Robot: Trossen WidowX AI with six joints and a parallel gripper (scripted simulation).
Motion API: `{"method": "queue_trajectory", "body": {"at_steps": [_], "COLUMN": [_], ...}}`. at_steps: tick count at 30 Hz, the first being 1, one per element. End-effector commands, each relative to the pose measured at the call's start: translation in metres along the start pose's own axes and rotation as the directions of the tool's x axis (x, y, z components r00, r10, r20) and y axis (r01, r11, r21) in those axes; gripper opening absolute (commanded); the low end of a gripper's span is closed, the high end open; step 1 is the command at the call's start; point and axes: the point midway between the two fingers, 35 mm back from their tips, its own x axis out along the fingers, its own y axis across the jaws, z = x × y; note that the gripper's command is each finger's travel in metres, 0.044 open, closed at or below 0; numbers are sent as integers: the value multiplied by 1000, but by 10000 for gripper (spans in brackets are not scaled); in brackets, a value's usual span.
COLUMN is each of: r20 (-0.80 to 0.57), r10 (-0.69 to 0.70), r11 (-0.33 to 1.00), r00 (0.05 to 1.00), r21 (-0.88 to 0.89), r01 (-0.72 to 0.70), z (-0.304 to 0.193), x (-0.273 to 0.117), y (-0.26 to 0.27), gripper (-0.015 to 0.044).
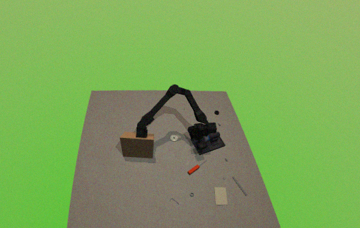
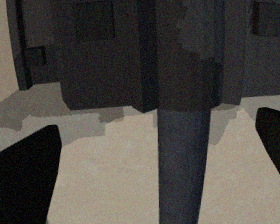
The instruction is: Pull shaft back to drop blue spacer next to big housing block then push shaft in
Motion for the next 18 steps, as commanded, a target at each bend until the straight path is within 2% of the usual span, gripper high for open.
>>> {"method": "queue_trajectory", "body": {"at_steps": [1,2,18], "r20": [1,1,0], "r10": [4,4,0], "r11": [1000,1000,1000], "r00": [1000,1000,1000], "r21": [4,4,0], "r01": [-4,-4,0], "z": [0,0,0], "x": [1,1,0], "y": [0,0,0], "gripper": [440,440,20]}}
